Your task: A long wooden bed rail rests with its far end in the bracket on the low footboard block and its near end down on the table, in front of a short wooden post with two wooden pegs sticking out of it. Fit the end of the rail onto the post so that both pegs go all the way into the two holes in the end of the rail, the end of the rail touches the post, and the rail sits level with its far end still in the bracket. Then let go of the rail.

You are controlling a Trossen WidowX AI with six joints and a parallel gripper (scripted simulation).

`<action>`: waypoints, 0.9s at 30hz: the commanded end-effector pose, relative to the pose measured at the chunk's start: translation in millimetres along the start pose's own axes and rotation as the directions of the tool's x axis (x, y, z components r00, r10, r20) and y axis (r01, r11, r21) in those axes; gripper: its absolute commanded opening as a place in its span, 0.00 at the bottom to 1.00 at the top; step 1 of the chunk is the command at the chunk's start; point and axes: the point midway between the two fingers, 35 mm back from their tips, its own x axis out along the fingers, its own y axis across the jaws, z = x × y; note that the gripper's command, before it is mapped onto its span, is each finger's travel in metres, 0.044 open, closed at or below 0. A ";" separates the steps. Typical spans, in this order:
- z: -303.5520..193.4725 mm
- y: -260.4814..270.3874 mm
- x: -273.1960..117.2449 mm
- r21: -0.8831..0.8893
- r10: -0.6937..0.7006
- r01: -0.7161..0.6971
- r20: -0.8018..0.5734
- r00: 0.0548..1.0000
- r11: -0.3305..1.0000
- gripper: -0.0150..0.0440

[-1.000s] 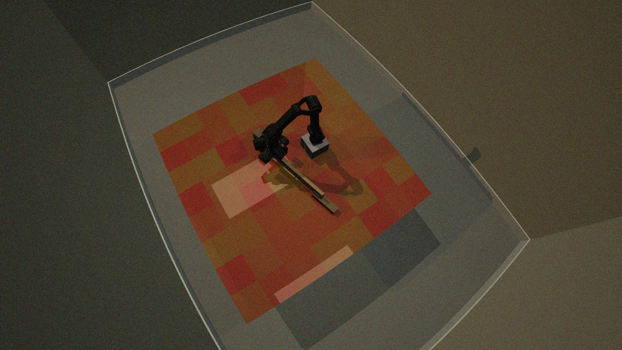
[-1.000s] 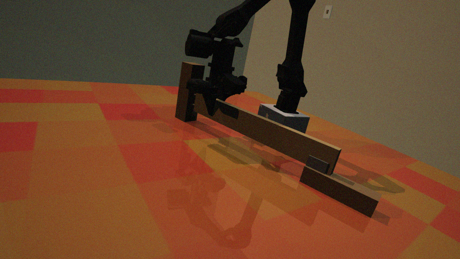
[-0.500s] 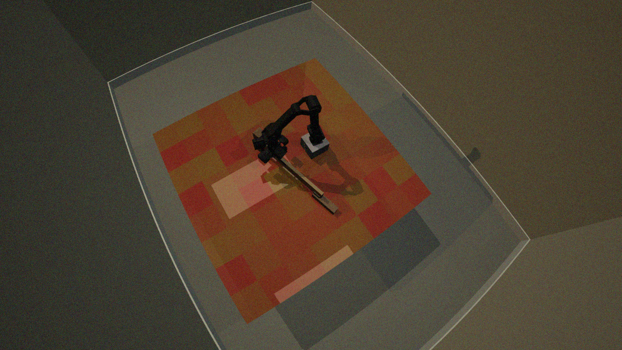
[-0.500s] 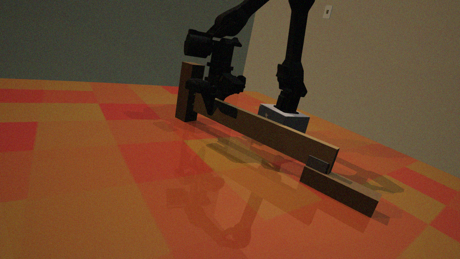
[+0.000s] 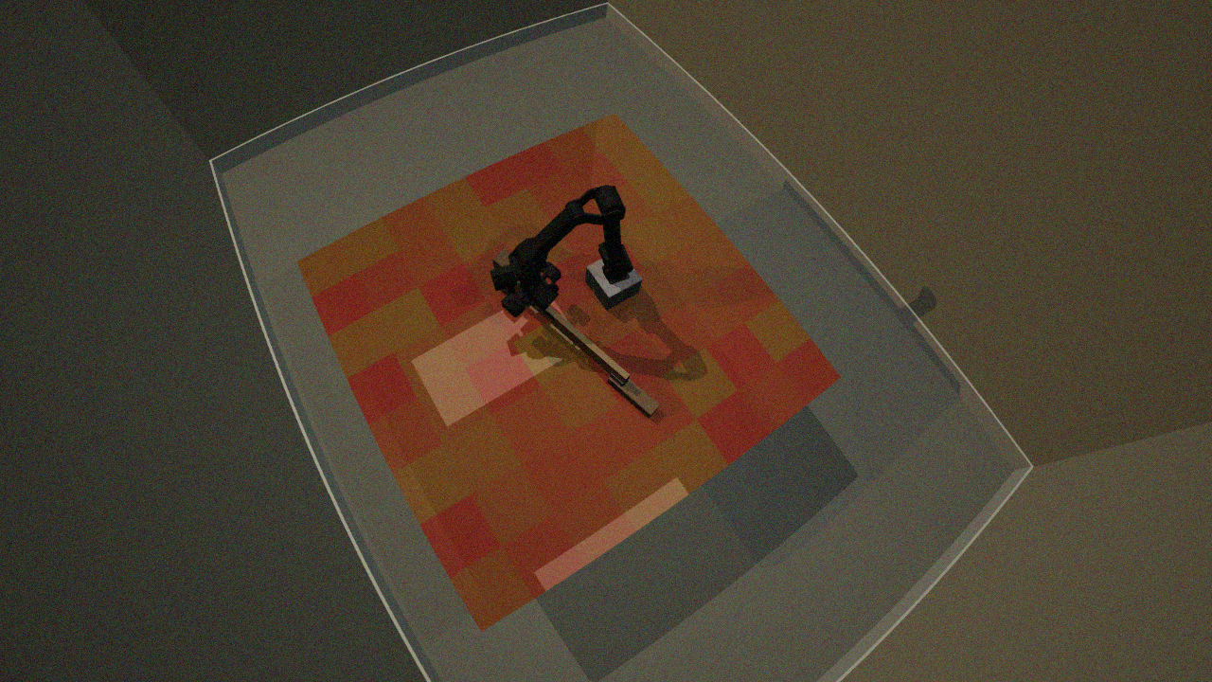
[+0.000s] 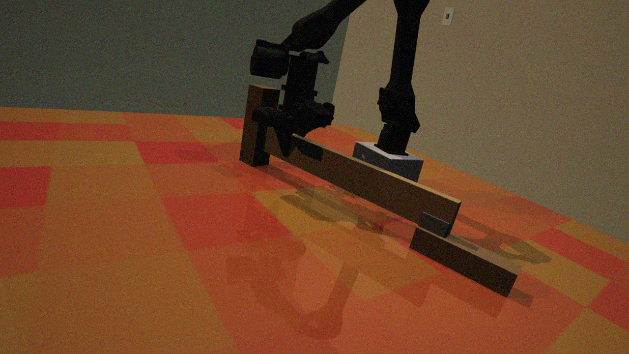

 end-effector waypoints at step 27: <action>-7.0 0.1 -0.1 0.000 0.001 -0.001 -0.001 1.000 1.000 0.48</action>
